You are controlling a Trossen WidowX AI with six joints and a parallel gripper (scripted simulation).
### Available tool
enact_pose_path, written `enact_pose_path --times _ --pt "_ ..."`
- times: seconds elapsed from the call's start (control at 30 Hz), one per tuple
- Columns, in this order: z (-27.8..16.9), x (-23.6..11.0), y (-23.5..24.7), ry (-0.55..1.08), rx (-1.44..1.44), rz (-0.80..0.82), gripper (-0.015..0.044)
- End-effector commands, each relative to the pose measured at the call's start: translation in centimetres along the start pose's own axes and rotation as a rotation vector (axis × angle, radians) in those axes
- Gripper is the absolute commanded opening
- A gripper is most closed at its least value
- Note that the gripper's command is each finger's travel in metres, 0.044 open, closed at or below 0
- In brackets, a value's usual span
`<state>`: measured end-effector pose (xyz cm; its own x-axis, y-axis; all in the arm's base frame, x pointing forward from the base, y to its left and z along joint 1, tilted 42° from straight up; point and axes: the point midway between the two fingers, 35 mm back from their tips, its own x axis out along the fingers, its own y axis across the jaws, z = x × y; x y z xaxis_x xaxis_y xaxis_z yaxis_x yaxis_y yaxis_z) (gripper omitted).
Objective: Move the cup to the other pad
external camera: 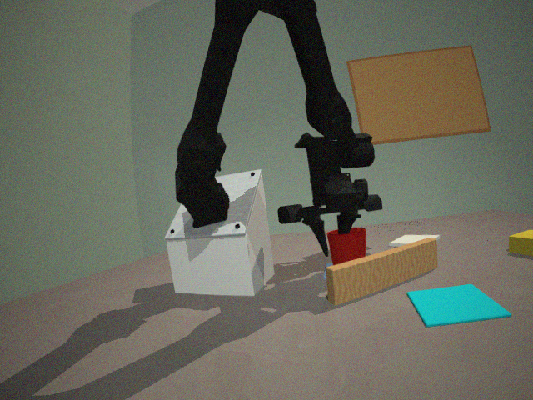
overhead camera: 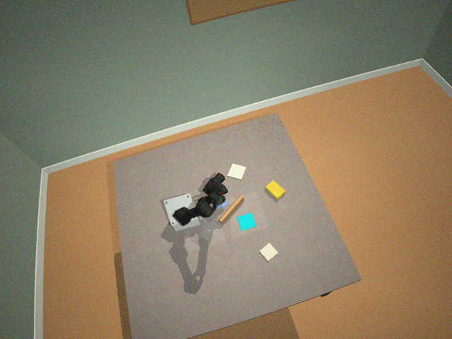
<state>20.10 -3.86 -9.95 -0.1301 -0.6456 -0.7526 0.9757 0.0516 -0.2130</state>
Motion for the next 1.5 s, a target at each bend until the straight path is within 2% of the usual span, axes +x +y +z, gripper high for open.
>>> enact_pose_path --times 0.0,0.03,0.27,0.53,1.13,1.47 --pt "0.0 0.0 0.0 0.0 0.0 0.001 0.0069" --pt "0.0 0.0 0.0 0.0 0.0 0.001 0.0043" --pt "0.0 0.0 0.0 0.0 0.0 0.001 0.0" --pt "-0.1 -0.8 0.2 0.001 -0.001 0.001 0.0" --pt "-0.1 -7.4 -0.1 0.0 -0.008 -0.003 0.0" --pt "0.1 -7.7 -0.5 -0.001 -0.009 -0.003 0.0"
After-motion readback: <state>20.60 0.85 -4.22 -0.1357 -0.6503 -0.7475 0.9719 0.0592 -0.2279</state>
